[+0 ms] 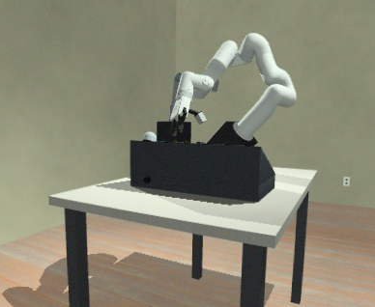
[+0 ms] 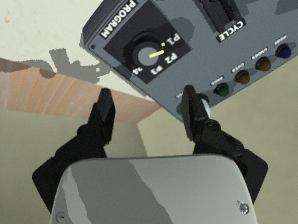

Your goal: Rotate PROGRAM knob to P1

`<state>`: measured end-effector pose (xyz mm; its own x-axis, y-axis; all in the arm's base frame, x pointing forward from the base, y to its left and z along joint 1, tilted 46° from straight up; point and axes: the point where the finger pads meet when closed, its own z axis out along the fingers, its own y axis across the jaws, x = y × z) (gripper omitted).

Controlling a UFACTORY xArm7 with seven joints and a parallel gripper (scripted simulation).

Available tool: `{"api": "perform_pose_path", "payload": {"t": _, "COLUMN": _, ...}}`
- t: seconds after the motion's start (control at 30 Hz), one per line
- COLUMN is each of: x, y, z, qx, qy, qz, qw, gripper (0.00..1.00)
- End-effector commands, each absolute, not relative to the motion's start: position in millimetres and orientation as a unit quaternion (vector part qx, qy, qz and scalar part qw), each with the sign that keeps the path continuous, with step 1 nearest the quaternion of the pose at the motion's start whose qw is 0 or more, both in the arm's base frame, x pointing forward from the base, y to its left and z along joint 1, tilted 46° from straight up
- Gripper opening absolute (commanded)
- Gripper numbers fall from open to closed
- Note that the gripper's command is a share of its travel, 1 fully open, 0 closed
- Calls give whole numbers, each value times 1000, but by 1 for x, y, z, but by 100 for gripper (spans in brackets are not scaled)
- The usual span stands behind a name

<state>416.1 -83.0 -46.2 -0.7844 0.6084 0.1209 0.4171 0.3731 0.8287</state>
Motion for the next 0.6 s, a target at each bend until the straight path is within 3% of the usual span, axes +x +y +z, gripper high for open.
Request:
{"api": "perform_pose_path", "payload": {"t": 0.0, "x": 405, "y": -100, "z": -29, "qx": 310, "qy": 822, "qz": 466, "qw": 104, "gripper": 76}}
{"api": "perform_pose_path", "payload": {"t": 0.23, "x": 399, "y": -109, "z": -23, "qx": 310, "qy": 822, "qz": 466, "qw": 104, "gripper": 76}}
{"api": "perform_pose_path", "payload": {"t": 0.27, "x": 399, "y": -109, "z": -23, "qx": 310, "qy": 822, "qz": 466, "qw": 104, "gripper": 100}}
{"api": "perform_pose_path", "payload": {"t": 0.57, "x": 399, "y": -109, "z": -23, "qx": 310, "qy": 822, "qz": 466, "qw": 104, "gripper": 100}}
